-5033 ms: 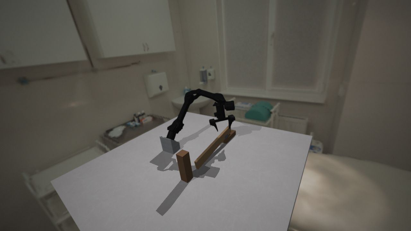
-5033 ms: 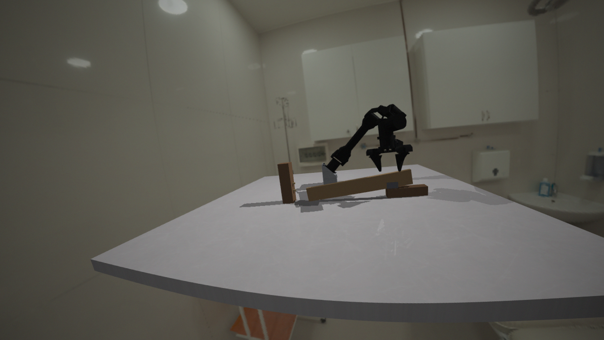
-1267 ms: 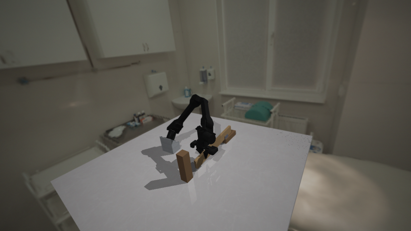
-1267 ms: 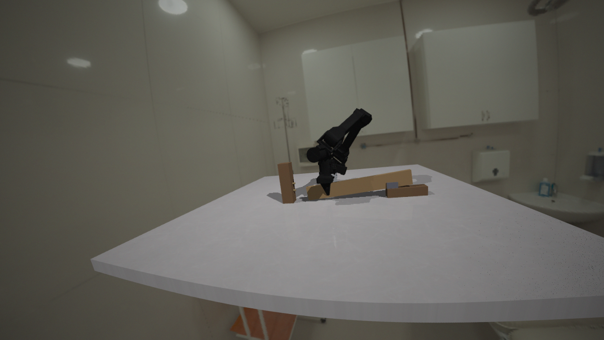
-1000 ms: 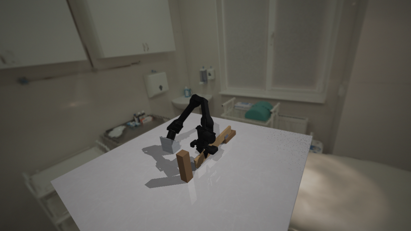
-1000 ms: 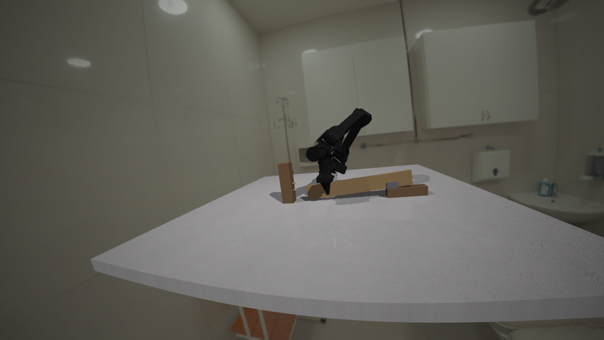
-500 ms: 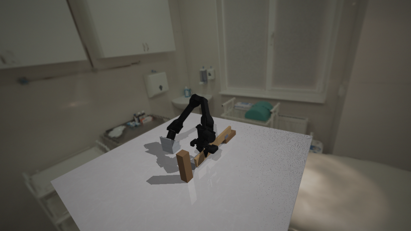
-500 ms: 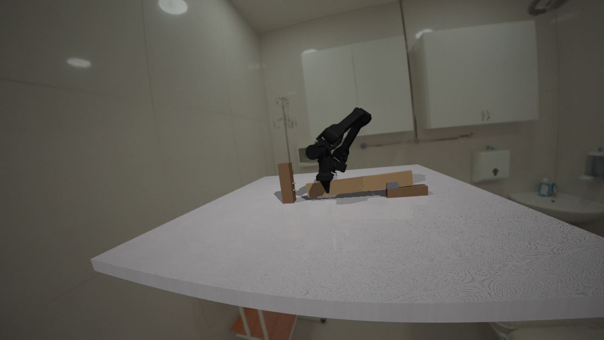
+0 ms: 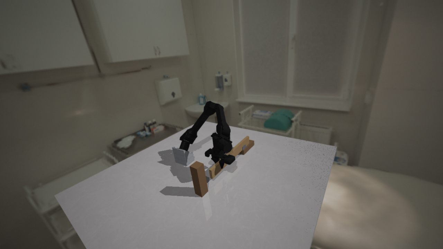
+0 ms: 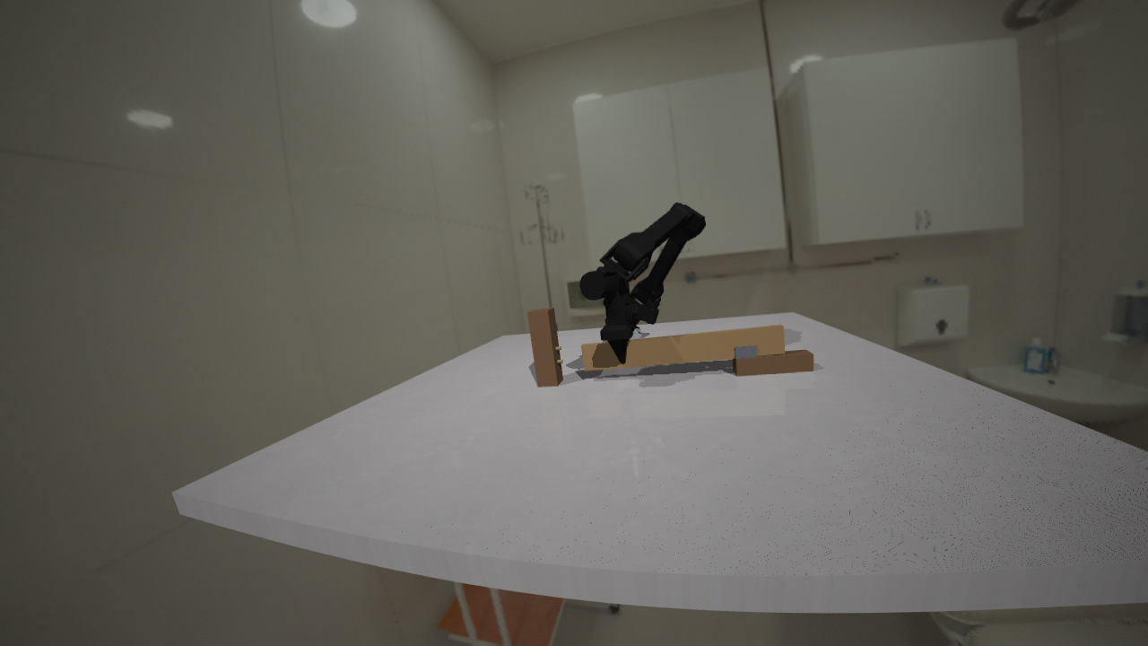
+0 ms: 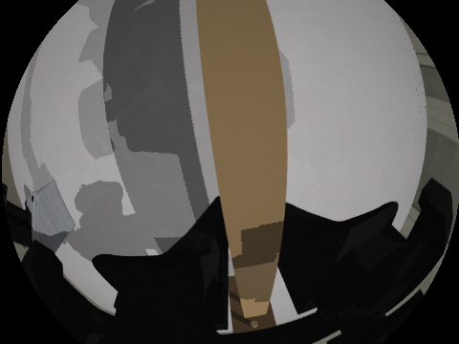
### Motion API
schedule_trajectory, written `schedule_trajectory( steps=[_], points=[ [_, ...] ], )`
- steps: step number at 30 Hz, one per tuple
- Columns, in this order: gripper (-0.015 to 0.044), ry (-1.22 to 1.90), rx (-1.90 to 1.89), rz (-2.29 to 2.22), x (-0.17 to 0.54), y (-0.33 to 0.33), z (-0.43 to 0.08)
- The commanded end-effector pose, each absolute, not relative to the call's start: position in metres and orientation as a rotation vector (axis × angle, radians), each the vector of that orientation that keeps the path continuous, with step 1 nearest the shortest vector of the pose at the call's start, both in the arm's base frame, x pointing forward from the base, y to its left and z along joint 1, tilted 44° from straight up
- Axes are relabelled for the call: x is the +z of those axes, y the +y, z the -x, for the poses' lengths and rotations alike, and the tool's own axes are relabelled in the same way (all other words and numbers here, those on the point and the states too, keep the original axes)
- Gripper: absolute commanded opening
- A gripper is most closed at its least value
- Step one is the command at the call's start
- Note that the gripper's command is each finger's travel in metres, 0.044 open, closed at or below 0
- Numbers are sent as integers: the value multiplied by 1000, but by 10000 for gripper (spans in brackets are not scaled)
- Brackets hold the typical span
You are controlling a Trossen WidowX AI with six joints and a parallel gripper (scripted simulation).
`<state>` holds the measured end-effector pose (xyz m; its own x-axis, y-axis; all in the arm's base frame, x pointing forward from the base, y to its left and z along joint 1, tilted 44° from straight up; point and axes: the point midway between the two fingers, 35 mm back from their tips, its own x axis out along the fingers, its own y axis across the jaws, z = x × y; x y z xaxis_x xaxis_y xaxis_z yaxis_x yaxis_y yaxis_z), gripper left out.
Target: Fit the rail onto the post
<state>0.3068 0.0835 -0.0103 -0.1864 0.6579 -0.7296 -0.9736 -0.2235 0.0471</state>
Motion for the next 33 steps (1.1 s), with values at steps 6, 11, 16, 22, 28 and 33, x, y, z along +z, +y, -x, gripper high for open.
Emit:
schedule_trajectory(
  steps=[6,11,16,22,28,33],
  points=[
    [0,614,1692,702,-4,78,-311],
    [0,614,1692,702,-3,77,-311],
    [0,614,1692,702,-1,76,-311],
    [0,614,1692,702,-3,78,-310],
    [0,614,1692,701,-6,79,-309],
    [0,614,1692,701,-6,79,-309]
  ],
)
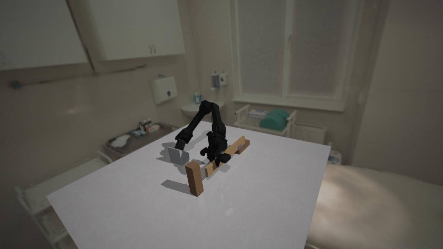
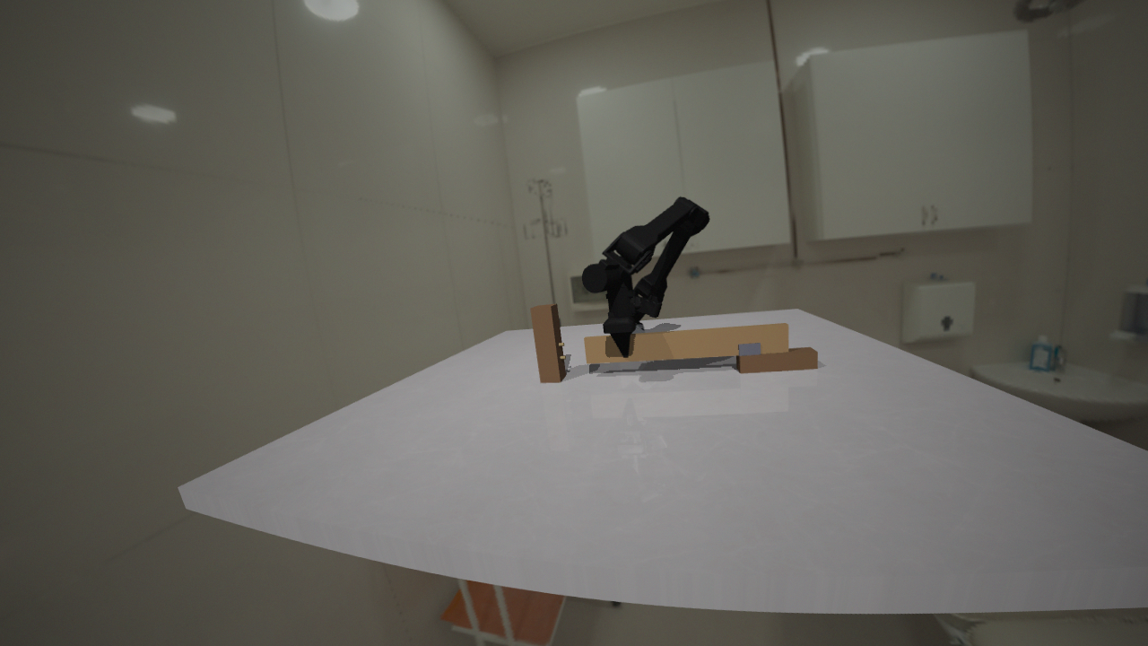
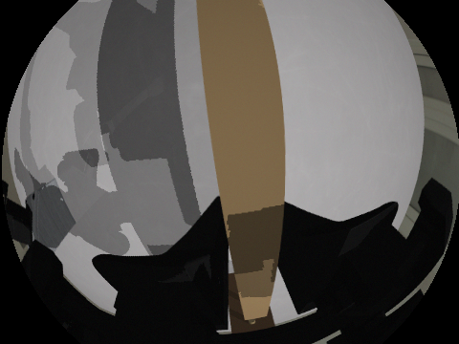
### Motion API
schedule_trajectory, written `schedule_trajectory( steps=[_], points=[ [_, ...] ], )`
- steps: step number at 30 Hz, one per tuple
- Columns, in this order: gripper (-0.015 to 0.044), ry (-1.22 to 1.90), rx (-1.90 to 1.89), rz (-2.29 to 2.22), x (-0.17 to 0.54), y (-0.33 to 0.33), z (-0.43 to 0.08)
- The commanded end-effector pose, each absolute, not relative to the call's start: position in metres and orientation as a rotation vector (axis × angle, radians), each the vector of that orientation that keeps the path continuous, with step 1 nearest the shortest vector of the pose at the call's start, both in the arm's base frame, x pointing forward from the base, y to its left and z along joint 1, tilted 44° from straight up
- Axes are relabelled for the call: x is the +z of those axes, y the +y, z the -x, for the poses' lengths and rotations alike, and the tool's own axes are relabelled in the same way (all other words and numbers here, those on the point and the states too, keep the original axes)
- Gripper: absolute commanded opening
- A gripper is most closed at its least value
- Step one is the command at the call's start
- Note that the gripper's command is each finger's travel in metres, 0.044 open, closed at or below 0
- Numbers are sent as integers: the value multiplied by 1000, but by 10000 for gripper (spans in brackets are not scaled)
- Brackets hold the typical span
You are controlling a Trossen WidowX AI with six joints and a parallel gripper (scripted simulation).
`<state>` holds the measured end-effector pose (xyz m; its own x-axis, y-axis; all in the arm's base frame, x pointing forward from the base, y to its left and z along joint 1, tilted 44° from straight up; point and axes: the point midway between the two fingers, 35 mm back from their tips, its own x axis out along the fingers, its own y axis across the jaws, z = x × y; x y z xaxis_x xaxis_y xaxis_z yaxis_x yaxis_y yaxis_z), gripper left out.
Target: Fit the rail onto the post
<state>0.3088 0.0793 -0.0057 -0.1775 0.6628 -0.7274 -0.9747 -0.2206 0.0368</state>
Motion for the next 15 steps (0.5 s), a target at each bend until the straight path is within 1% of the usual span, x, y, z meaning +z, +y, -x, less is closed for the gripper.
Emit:
schedule_trajectory(
  steps=[1,15],
  points=[
    [0,614,1692,701,-5,79,-309],
    [0,614,1692,702,-3,77,-309]
  ],
)
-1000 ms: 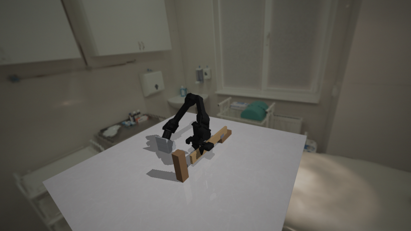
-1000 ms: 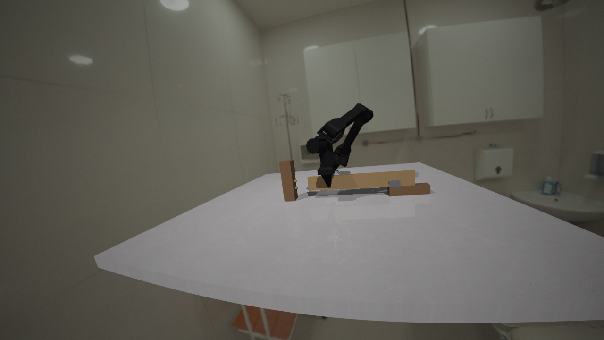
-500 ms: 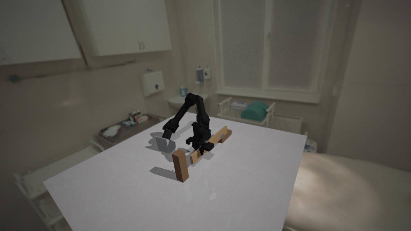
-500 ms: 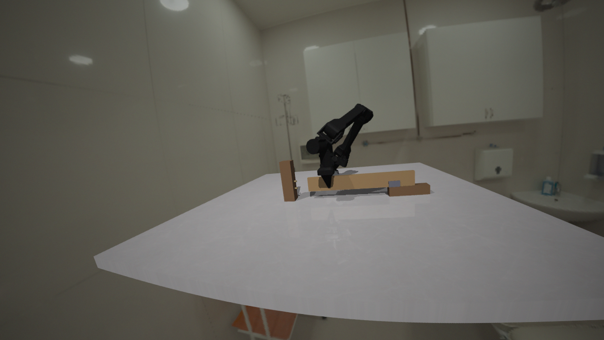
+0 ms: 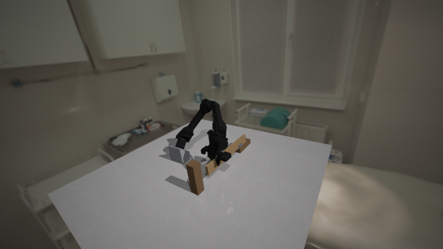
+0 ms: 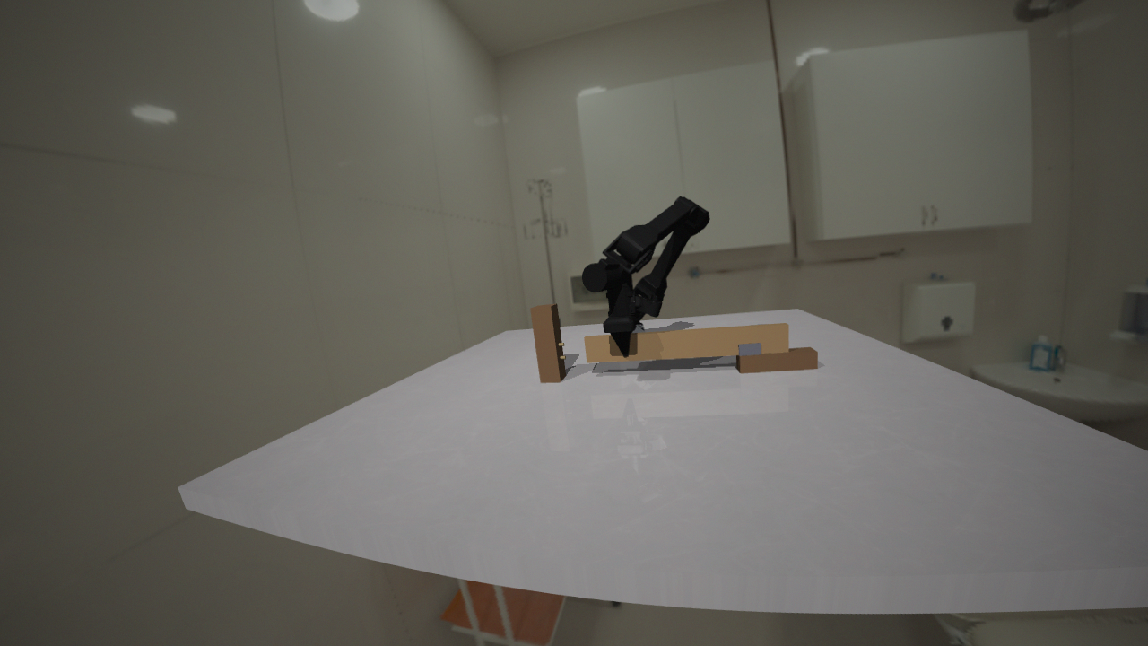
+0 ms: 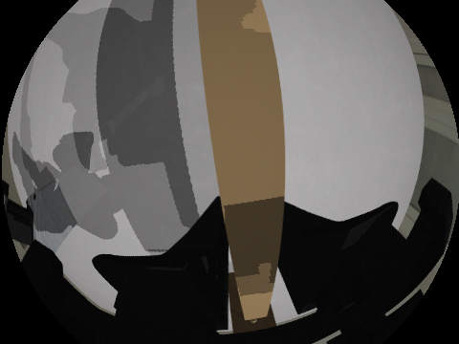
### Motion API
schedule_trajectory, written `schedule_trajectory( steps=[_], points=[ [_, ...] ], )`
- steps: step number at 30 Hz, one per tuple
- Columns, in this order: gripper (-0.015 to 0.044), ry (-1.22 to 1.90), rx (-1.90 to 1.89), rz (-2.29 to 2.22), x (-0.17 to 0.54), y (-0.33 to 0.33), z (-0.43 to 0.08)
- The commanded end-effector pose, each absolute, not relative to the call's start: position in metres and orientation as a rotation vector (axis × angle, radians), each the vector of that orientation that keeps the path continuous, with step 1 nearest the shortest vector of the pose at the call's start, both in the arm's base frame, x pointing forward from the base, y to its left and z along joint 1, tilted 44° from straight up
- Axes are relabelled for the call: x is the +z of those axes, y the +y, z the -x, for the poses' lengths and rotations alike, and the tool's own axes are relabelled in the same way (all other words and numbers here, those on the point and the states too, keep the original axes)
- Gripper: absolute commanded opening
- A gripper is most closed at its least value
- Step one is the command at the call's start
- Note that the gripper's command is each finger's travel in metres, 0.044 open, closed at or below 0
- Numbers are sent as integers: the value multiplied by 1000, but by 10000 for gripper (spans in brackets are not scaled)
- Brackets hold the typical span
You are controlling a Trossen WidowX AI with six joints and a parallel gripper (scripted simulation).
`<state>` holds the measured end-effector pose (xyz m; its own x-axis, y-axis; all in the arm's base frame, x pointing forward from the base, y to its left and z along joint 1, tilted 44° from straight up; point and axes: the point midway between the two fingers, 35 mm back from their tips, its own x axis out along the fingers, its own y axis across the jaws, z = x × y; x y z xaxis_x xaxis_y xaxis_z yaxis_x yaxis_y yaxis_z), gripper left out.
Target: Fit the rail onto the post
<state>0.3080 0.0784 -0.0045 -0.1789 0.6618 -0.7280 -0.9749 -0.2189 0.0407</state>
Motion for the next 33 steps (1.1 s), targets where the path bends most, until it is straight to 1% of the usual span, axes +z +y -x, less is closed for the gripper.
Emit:
schedule_trajectory(
  steps=[1,33],
  points=[
    [0,614,1692,702,-4,77,-309],
    [0,614,1692,702,-8,74,-309]
  ],
)
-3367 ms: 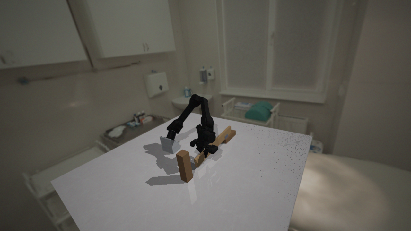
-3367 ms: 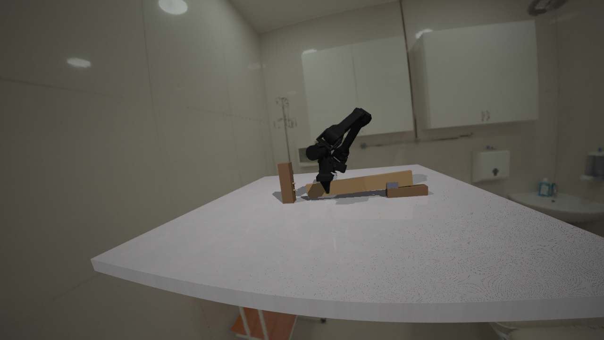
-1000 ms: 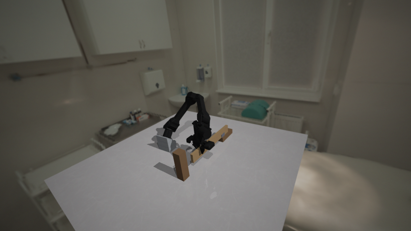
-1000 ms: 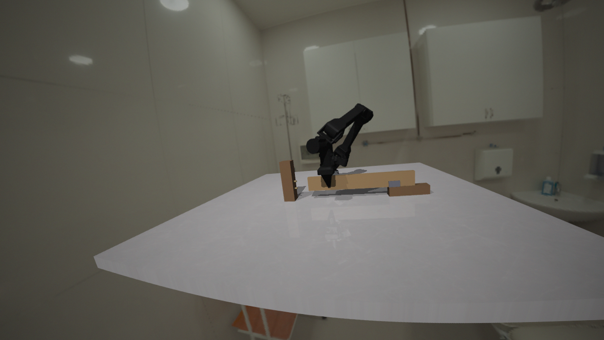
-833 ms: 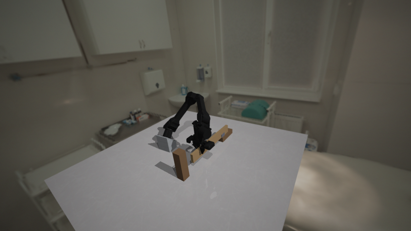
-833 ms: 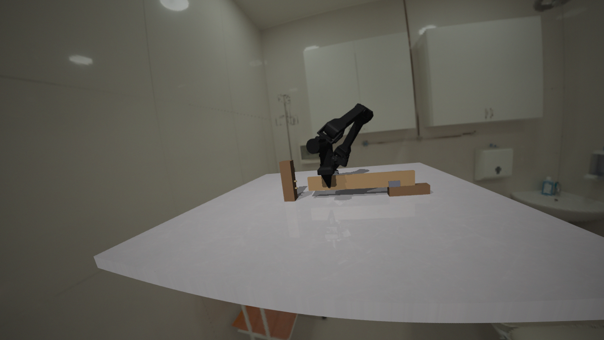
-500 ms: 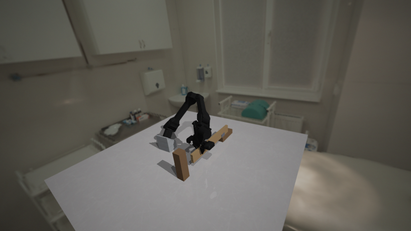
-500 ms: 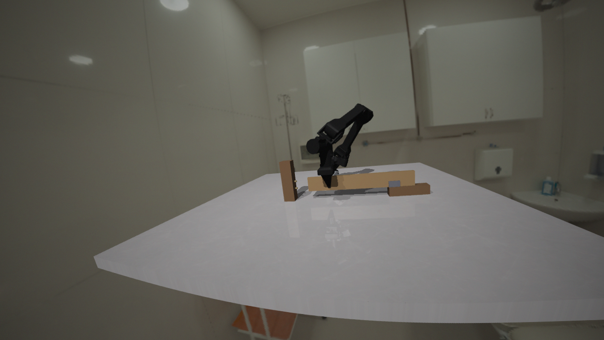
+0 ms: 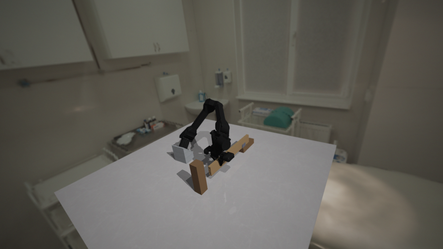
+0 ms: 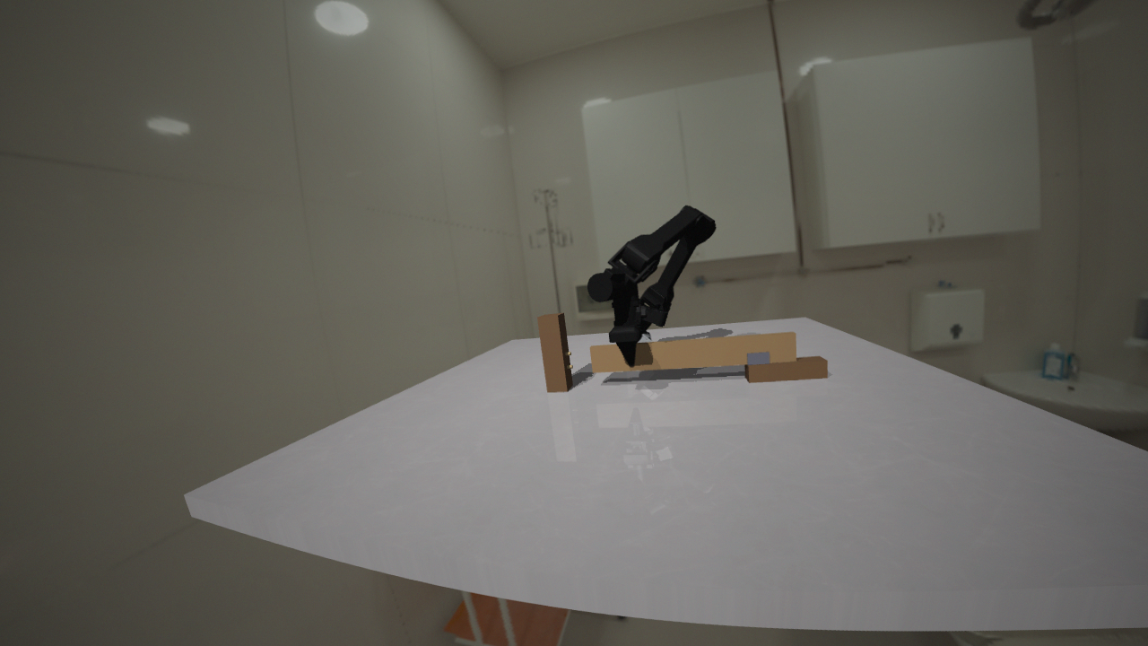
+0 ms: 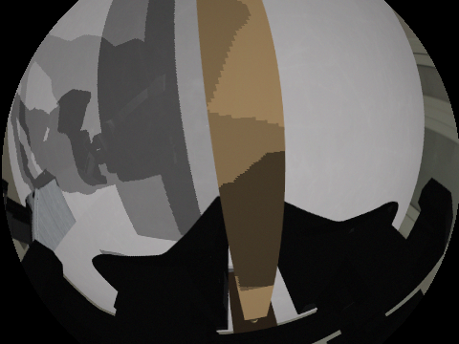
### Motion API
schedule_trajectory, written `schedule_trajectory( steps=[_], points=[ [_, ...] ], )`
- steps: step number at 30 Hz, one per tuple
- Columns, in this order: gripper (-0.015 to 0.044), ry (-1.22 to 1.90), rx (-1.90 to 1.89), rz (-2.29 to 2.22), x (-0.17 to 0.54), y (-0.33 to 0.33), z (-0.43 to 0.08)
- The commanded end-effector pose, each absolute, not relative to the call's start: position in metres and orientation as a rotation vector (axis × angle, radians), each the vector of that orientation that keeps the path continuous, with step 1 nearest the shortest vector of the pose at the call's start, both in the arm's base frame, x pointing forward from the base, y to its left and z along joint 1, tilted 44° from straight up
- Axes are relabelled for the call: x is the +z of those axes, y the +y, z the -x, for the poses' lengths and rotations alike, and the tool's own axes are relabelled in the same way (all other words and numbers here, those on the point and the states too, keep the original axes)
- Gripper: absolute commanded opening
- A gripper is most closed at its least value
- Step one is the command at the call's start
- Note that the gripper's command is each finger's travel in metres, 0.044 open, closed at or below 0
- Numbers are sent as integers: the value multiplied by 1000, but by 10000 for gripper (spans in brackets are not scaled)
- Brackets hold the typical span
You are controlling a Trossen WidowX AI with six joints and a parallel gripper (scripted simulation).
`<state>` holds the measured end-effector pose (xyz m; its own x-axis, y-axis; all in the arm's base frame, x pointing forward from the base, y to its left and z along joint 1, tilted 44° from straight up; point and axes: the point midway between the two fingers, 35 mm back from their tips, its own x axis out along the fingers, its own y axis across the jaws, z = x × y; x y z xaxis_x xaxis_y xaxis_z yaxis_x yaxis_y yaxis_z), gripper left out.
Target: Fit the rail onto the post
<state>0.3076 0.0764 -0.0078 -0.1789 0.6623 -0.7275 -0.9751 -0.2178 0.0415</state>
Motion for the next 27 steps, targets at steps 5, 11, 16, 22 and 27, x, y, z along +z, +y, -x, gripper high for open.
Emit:
schedule_trajectory(
  steps=[5,11,16,22,27],
  points=[
    [0,614,1692,702,-8,72,-309],
    [0,614,1692,702,-9,71,-310],
    [0,615,1692,702,-10,70,-310],
    [0,615,1692,702,-12,68,-310],
    [0,615,1692,702,-13,68,-311]
  ],
)
